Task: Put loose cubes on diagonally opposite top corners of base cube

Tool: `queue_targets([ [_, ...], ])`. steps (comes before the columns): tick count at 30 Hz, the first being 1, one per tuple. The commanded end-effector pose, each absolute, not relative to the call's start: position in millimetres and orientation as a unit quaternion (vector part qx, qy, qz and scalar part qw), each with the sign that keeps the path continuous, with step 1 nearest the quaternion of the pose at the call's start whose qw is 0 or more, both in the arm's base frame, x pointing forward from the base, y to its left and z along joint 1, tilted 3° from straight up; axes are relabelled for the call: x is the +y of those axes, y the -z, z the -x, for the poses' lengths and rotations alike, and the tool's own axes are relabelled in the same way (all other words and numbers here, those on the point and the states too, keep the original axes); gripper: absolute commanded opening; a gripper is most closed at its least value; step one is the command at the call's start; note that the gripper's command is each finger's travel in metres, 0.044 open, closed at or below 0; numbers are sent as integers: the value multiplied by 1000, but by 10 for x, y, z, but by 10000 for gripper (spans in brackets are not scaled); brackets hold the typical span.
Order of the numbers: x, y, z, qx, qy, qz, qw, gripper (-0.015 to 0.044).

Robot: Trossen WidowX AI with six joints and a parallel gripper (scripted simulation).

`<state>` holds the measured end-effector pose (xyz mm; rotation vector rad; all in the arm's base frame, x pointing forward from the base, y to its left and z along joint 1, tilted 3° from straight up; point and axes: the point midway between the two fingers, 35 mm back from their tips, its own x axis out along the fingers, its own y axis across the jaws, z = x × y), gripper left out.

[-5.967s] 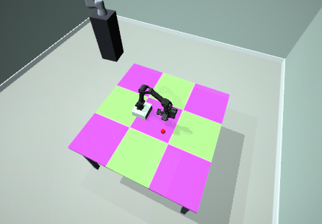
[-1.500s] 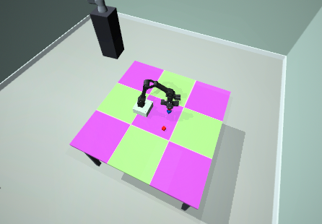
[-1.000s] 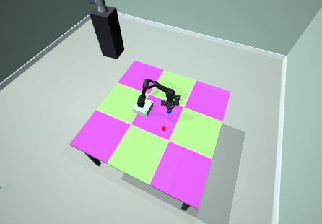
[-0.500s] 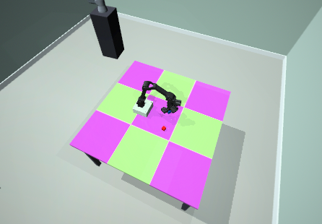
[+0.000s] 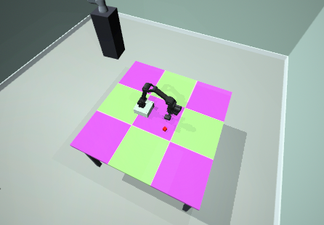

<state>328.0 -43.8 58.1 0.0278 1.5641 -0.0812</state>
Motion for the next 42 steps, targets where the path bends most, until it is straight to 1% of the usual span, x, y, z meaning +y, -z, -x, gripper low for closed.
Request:
queue_targets([
  [1, -704, -650, -3283, 703, -52, 83, 704, 265],
  [12, -1155, -755, -3225, 672, -214, 247, 664, 265],
  [23, -1564, -845, -3121, 605, -366, 397, 585, 265],
  [36, -1590, -834, -3114, 600, -375, 405, 579, 265],
  [42, -1619, -294, -3115, 600, -375, 405, 579, 265],
])
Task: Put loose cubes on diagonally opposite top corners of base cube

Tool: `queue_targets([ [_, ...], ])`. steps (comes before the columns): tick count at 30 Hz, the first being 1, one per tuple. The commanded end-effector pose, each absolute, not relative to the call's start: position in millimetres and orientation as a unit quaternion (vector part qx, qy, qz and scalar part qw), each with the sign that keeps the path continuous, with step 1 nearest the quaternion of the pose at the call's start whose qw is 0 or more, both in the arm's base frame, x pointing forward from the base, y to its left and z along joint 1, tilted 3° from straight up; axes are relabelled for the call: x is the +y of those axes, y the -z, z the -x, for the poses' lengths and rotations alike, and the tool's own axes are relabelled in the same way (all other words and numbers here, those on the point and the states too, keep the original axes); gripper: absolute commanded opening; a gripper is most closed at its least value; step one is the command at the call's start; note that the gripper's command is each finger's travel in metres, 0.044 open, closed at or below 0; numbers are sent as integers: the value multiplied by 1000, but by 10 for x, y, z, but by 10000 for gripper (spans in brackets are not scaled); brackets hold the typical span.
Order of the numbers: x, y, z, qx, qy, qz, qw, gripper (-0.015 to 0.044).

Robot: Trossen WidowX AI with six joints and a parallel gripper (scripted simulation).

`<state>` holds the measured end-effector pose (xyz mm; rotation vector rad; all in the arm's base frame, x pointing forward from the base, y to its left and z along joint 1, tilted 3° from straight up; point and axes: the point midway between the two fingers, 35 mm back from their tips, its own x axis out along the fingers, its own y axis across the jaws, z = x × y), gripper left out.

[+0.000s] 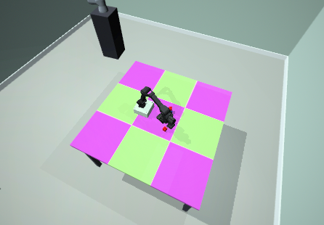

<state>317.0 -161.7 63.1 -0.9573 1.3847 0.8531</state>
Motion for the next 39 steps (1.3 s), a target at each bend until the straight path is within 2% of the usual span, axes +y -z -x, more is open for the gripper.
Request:
queue_targets([
  [1, -1620, -245, -3111, 600, -375, 405, 579, 265],
  [37, -1643, 248, -3105, 600, -375, 405, 579, 265],
  [39, -1643, 248, -3105, 600, -375, 405, 579, 212],
])
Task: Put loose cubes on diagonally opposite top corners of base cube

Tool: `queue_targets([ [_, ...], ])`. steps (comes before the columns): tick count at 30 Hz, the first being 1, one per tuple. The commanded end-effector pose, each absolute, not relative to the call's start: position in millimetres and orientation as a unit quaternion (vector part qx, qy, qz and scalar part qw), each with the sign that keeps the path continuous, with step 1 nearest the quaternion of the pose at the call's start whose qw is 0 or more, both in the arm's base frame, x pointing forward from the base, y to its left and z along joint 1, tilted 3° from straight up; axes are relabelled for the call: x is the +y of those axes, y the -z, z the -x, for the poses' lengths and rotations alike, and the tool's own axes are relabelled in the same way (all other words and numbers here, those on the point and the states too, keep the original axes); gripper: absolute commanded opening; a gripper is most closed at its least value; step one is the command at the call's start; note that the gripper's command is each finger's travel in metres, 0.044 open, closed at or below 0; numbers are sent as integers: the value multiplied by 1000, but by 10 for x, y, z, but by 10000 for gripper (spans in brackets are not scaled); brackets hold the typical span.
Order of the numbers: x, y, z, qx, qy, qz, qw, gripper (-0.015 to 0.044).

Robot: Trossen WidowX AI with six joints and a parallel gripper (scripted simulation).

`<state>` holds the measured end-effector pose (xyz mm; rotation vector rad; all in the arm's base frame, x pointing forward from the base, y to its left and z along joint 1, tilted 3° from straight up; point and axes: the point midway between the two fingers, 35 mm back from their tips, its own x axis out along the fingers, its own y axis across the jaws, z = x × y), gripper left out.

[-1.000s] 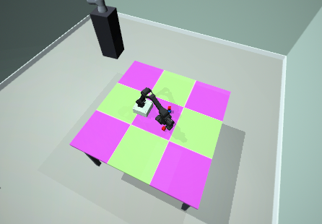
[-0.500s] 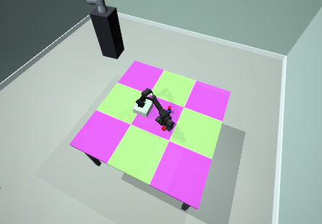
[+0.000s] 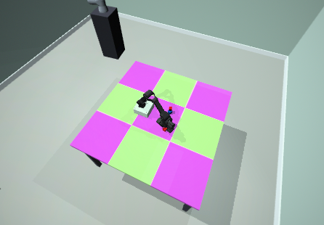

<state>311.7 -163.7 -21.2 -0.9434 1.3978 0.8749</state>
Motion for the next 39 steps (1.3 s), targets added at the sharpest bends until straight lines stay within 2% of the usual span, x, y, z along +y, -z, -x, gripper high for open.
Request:
queue_targets([
  [1, -1643, 248, -3105, 600, -375, 405, 579, 186],
  [4, -1643, 248, -3105, 600, -375, 405, 579, 108],
  [5, -1643, 248, -3105, 600, -375, 405, 579, 105],
  [39, -1605, -707, -3130, 600, -375, 405, 579, 105],
])
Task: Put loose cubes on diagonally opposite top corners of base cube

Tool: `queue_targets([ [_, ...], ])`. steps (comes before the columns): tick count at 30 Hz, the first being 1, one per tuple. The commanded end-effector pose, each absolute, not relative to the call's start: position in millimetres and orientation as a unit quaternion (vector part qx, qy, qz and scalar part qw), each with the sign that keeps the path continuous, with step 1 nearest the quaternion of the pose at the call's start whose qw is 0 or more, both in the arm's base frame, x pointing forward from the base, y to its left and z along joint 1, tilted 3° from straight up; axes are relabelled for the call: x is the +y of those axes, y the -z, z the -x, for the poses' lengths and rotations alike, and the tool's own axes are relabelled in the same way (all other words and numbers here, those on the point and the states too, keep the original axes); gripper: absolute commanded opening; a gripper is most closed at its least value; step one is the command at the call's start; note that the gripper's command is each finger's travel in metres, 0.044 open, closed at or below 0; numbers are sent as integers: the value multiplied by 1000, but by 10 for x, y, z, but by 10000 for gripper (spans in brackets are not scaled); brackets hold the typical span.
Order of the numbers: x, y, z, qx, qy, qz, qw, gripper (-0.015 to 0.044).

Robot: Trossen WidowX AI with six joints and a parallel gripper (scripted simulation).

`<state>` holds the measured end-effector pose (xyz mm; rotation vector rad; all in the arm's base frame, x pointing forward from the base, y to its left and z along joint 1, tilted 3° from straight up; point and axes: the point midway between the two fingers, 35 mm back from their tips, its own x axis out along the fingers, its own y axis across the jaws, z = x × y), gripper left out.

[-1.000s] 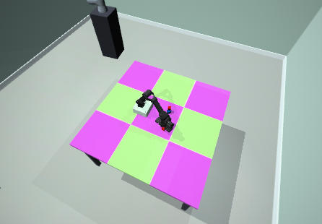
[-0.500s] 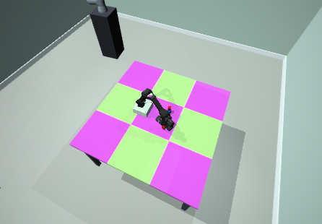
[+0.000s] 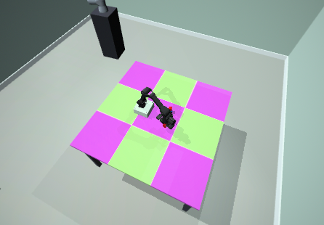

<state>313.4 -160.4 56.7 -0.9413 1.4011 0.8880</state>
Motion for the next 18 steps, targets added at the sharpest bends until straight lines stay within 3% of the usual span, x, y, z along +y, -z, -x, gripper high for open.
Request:
queue_targets([
  [1, -1601, -739, -3126, 600, -375, 405, 579, 105],
  [18, -1379, -831, -3164, 644, -292, 323, 629, 105],
])
